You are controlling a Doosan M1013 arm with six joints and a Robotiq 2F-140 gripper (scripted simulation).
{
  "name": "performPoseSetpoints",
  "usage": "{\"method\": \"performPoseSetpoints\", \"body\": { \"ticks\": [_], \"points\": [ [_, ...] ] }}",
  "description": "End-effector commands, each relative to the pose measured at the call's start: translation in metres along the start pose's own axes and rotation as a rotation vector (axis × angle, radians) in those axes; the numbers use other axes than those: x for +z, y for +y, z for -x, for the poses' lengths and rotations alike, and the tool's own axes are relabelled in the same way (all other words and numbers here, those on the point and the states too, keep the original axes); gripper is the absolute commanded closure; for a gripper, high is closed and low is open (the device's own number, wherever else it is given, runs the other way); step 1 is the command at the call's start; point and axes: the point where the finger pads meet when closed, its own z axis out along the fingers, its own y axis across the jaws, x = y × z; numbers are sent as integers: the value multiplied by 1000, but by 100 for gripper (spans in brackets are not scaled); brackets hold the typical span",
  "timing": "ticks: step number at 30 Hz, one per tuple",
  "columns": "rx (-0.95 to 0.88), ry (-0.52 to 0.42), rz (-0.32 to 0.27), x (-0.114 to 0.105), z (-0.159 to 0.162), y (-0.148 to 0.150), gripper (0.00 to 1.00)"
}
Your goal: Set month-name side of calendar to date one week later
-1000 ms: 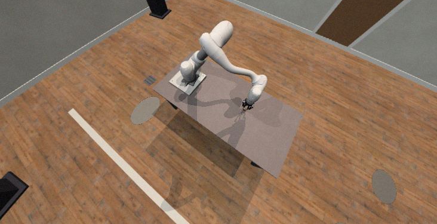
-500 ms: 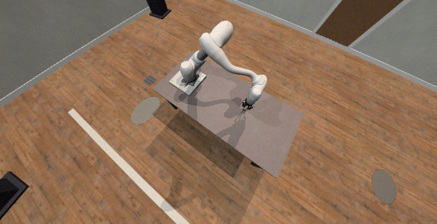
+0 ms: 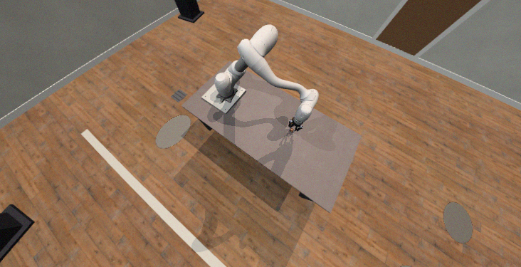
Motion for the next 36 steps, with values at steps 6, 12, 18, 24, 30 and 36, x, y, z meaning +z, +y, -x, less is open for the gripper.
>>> {"method": "performPoseSetpoints", "body": {
  "ticks": [6, 12, 18, 24, 30, 36],
  "points": [
    [0, 0, 0, 0, 0, 0, 65],
    [0, 0, 0, 0, 0, 0, 65],
    [0, 0, 0, -3, 0, 0, 65],
    [0, 0, 0, -22, 0, 0, 65],
    [0, 0, 0, -44, 0, 0, 65],
    [0, 0, 0, -75, 0, 0, 65]
  ]
}}
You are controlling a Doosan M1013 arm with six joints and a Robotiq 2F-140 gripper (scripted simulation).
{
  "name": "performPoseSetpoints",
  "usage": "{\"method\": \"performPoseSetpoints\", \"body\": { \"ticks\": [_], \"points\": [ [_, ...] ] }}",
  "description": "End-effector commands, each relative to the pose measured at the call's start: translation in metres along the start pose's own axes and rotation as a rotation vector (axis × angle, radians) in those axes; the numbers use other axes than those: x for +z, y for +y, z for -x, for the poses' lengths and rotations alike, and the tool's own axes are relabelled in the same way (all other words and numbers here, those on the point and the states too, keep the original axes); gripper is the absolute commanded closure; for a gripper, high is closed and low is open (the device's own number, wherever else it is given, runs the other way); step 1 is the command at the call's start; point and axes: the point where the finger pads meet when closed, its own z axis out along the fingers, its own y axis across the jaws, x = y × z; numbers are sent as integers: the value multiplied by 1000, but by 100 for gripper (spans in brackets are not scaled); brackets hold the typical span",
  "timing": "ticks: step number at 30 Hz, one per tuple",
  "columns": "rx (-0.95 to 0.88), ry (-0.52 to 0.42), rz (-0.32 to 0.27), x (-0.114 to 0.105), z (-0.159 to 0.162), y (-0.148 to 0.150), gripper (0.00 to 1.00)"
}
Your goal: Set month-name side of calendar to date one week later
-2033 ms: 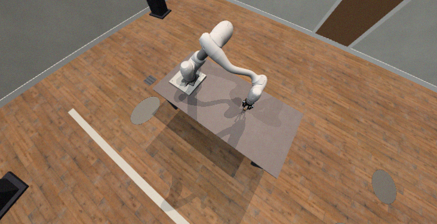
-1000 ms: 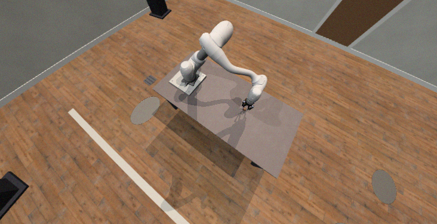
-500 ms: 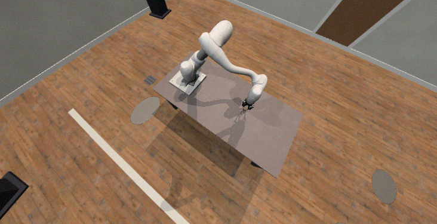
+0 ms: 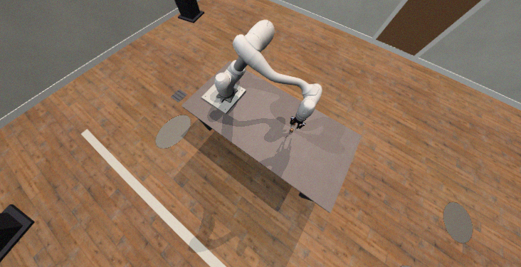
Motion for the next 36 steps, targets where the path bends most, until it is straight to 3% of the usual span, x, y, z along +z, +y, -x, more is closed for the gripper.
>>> {"method": "performPoseSetpoints", "body": {
  "ticks": [1, 11, 12, 32, 36],
  "points": [
    [0, 0, 0, -12, 0, 0, 65],
    [0, 0, 0, -23, 0, 0, 65],
    [0, 0, 0, -23, 0, 0, 0],
    [1, 0, 0, -23, 0, 0, 0],
    [67, 0, 0, -23, 0, 0, 0]
  ]
}}
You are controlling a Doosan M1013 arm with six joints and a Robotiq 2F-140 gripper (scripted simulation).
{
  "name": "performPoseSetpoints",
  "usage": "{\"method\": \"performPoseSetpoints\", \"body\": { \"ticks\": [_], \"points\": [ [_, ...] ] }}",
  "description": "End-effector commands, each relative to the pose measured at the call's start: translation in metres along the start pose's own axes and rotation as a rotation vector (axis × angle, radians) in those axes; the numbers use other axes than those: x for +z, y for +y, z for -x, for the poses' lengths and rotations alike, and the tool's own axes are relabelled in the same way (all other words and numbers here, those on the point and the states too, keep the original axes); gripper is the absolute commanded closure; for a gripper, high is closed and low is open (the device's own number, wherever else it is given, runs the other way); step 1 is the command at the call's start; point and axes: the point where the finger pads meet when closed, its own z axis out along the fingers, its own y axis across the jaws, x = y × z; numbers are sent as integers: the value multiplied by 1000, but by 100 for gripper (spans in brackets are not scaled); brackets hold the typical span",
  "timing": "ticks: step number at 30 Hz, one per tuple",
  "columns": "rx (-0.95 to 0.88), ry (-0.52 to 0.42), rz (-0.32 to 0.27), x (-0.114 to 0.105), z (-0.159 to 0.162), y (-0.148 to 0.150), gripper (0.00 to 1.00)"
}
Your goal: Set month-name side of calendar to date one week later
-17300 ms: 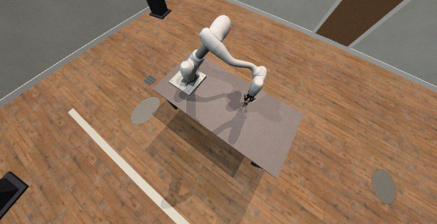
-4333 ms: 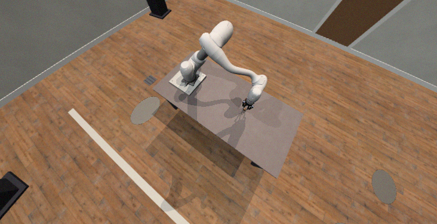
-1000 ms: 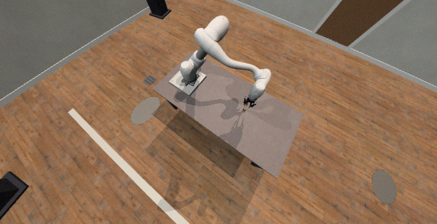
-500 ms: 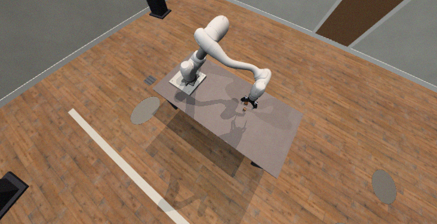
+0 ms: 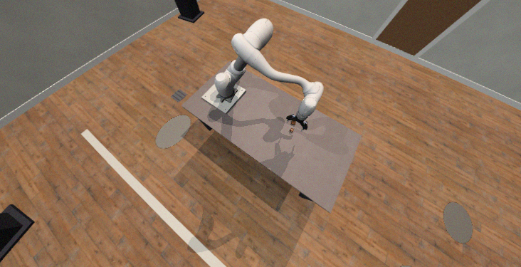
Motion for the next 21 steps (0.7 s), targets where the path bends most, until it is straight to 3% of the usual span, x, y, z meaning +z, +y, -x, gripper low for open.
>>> {"method": "performPoseSetpoints", "body": {
  "ticks": [1, 21],
  "points": [
    [85, 0, 0, 0, 0, 0, 0],
    [864, 0, 0, 6, 0, 0, 0]
  ]
}}
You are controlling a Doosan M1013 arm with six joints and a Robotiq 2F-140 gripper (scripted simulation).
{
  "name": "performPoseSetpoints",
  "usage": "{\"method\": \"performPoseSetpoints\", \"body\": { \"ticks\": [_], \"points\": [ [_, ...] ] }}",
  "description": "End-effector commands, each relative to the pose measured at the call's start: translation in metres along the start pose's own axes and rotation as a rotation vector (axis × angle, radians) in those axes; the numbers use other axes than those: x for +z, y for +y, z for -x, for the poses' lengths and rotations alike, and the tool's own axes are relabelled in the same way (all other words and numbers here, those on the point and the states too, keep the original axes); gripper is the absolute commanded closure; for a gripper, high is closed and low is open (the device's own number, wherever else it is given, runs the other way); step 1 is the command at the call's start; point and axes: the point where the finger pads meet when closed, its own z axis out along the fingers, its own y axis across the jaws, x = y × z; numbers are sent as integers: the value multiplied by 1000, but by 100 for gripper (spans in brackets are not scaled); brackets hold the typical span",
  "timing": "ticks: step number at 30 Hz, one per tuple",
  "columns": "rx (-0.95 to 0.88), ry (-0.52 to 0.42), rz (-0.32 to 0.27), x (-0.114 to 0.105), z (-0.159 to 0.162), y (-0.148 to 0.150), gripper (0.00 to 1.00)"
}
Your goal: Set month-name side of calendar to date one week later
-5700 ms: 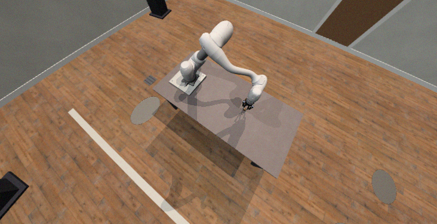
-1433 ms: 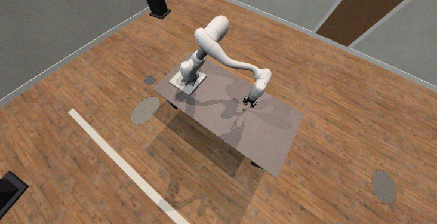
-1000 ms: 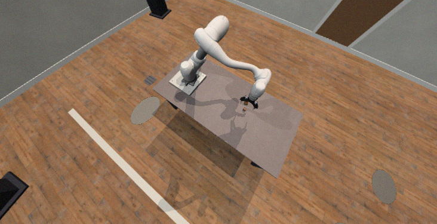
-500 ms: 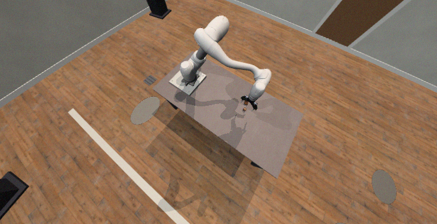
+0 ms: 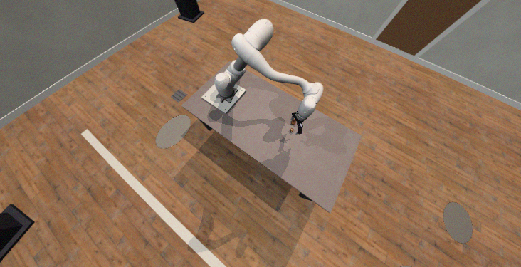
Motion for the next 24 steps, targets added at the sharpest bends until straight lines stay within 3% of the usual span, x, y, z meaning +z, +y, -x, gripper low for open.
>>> {"method": "performPoseSetpoints", "body": {
  "ticks": [1, 3, 15, 22, 23, 24],
  "points": [
    [82, -6, 6, 0, 0, 0, 0],
    [234, -5, 7, 1, 0, 0, 0],
    [694, -4, 8, 4, 0, 0, 0],
    [761, -4, 8, 5, 0, 0, 0],
    [761, -4, 8, 5, 0, 0, 65],
    [761, -4, 8, 5, 0, 0, 65]
  ]
}}
